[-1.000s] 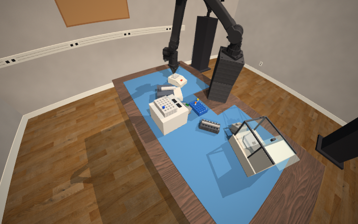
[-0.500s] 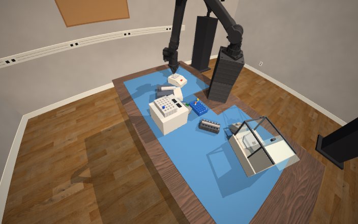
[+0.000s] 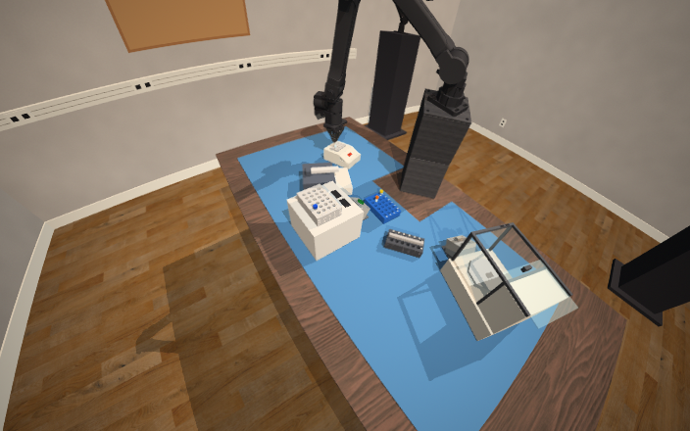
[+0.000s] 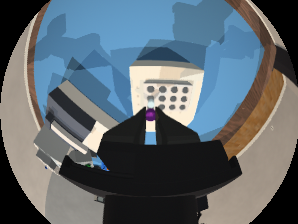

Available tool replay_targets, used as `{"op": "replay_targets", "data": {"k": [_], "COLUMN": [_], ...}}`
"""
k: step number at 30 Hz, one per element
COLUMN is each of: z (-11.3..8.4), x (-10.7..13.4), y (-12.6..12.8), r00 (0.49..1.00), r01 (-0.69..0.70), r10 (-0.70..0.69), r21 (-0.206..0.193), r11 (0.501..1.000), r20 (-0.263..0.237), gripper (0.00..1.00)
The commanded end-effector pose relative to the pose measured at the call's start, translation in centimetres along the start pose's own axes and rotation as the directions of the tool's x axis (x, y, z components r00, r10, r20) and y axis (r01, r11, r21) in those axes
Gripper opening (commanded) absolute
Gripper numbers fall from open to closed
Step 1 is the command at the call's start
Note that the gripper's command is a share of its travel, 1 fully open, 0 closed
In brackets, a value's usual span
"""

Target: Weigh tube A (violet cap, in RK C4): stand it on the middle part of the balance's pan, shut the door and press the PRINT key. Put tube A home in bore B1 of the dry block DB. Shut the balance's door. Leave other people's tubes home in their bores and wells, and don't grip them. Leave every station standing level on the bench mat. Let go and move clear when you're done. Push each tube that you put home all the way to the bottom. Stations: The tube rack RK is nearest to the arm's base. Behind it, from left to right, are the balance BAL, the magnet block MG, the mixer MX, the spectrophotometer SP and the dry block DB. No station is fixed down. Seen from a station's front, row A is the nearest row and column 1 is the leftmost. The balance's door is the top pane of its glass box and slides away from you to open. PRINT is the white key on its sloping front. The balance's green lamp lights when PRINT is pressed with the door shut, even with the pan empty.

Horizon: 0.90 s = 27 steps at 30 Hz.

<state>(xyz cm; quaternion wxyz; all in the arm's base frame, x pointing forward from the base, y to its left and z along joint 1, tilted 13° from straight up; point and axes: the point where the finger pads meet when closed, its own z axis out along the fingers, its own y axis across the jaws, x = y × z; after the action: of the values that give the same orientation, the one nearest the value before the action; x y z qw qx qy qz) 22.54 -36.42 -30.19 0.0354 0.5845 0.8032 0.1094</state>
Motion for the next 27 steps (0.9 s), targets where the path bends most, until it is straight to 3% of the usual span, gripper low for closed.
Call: {"op": "replay_targets", "data": {"k": [1,27], "z": [1.0,1.1], "x": [-0.5,0.3], "y": [0.6,0.5], "r00": [1.000,1.000], "r01": [0.001,0.000], "r10": [-0.001,0.000], "r21": [-0.001,-0.001], "r11": [1.000,1.000], "r20": [0.001,-0.003], "gripper": [0.09,0.09]}}
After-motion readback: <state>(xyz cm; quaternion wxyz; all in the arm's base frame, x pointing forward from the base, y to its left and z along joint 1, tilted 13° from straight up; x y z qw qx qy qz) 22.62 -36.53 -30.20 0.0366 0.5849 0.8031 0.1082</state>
